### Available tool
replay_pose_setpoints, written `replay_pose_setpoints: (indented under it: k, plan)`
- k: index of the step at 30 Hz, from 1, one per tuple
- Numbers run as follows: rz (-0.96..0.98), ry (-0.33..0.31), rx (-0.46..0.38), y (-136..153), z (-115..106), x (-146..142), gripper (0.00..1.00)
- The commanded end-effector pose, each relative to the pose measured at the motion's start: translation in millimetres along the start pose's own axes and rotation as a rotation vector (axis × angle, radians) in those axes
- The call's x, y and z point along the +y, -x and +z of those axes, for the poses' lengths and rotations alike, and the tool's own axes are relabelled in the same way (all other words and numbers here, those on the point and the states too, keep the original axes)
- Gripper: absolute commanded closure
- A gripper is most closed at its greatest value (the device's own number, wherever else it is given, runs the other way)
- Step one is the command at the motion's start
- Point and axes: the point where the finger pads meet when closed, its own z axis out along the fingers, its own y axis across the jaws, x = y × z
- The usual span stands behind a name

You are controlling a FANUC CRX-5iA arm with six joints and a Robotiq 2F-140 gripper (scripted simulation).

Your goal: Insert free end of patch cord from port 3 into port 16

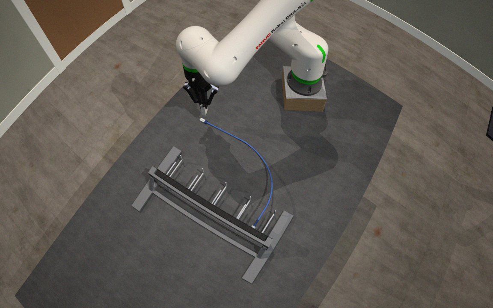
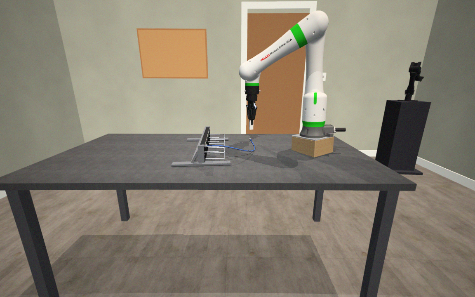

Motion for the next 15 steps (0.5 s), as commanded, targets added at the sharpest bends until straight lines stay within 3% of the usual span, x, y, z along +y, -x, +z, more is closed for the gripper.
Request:
replay_pose_setpoints:
  k: [1, 15]
  plan:
    - [0.108, 0.011, -0.009, 0.0, -0.2, 0.3, 1.0]
    - [0.566, 0.014, -0.007, 0.7, -0.3, 1.1, 1.0]
